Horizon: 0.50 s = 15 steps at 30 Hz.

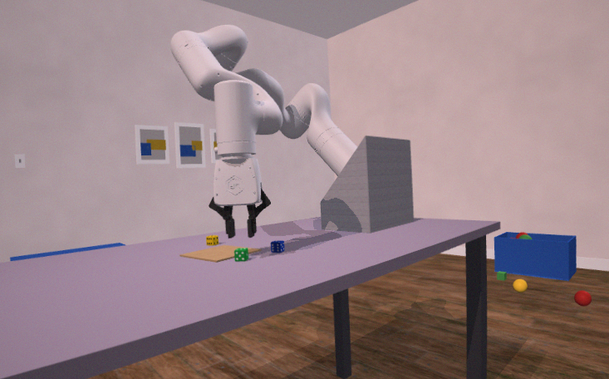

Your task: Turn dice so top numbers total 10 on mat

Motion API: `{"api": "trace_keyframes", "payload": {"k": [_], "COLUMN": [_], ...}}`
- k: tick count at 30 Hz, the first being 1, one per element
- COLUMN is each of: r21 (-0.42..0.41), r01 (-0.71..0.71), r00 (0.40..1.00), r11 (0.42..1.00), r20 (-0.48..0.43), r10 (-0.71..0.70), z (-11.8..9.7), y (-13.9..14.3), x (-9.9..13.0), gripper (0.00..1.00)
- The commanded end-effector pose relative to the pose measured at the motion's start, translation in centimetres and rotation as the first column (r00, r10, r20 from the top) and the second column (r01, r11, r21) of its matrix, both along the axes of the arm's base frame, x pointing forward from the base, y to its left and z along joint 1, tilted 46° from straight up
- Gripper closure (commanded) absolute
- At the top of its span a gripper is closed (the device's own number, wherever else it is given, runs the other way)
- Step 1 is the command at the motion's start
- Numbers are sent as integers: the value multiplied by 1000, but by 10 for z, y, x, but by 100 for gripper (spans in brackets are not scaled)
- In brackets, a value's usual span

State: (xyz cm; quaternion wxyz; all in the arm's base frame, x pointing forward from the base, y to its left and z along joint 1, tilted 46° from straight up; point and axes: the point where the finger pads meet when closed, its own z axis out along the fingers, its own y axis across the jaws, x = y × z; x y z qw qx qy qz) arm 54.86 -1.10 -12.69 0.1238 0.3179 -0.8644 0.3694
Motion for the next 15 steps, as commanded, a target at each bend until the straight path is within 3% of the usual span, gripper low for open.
{"api": "trace_keyframes", "payload": {"k": [1,15], "r21": [1,1], "r01": [-1,-1], "r00": [1000,1000], "r11": [1000,1000], "r20": [2,2], "r10": [1,1], "z": [-3,-12], "y": [-3,-12], "x": [1,2], "gripper": [58,58]}}
